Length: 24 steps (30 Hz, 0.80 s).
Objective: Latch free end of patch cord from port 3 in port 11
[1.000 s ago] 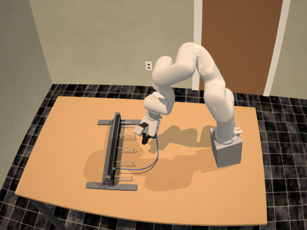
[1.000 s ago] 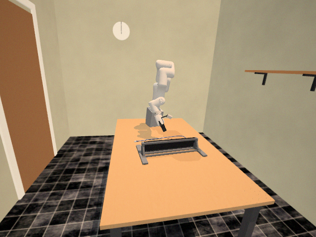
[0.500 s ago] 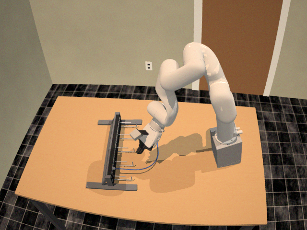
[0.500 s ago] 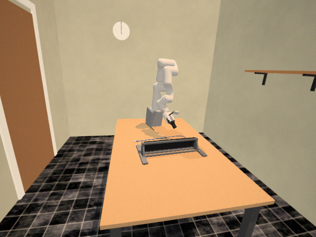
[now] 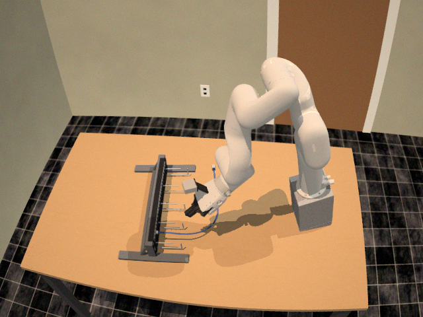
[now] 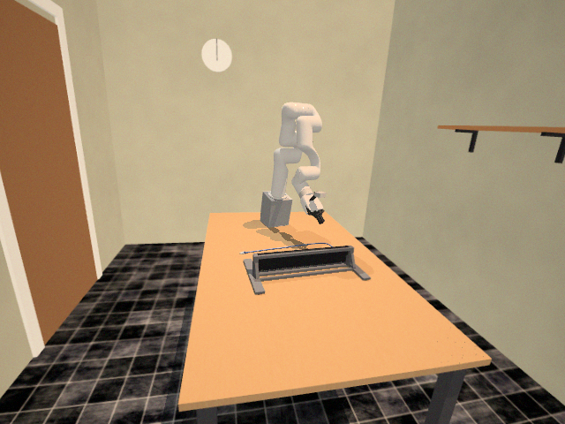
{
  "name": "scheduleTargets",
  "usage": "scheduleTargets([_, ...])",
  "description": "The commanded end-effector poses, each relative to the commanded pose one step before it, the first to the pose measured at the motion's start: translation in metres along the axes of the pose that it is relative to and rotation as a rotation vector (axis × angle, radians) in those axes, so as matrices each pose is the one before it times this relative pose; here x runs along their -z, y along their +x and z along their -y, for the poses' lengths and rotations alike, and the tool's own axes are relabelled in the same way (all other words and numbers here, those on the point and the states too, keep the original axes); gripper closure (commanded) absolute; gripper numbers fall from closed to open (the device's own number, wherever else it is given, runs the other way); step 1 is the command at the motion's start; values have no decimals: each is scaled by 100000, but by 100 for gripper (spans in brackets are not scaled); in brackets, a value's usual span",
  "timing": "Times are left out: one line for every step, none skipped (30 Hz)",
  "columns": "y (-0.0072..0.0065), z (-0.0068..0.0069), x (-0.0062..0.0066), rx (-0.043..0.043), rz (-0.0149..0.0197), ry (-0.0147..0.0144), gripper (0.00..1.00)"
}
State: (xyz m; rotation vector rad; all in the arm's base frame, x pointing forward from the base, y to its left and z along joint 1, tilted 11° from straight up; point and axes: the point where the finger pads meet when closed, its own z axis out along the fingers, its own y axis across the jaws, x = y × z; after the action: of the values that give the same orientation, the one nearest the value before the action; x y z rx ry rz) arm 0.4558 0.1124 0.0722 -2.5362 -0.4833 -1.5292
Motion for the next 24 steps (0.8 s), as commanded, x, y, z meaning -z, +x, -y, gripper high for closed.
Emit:
scheduleTargets([840,816,534,-7385,-3945,-11443,100])
scheduleTargets([0,0,0,0,0,0,100])
scheduleTargets([82,92,195,-1907,-463,-1879,100])
scheduleTargets([60,68,191,-1739,-389,-1751,100])
scheduleTargets([41,47,183,-1574,-324,-1616,100])
scheduleTargets([27,29,173,-1411,-268,-1476,100])
scheduleTargets([16,16,160,-1252,-219,-1332,100])
scheduleTargets([7,5,145,-1098,-177,-1186,100])
scheduleTargets([2,-2,130,-950,-142,-1040,100])
scheduleTargets([-2,-7,113,-809,-112,-895,100])
scheduleTargets([-4,-9,97,-675,-88,-755,100])
scheduleTargets([-5,-10,80,-550,-68,-620,100])
scheduleTargets([-5,-9,64,-435,-51,-494,100])
scheduleTargets([-5,-8,49,-330,-37,-377,100])
scheduleTargets([-4,-6,36,-238,-26,-272,100])
scheduleTargets([-3,-5,24,-158,-17,-182,100])
scheduleTargets([-2,-3,14,-94,-10,-108,100])
scheduleTargets([0,0,0,0,0,0,100])
scheduleTargets([0,0,0,0,0,0,100])
scheduleTargets([-1,-1,7,-45,-5,-52,100])
scheduleTargets([0,0,2,-15,-2,-17,100])
scheduleTargets([0,0,0,-2,0,-2,100])
scheduleTargets([0,0,-4,0,0,0,100])
scheduleTargets([0,0,-29,0,0,0,100])
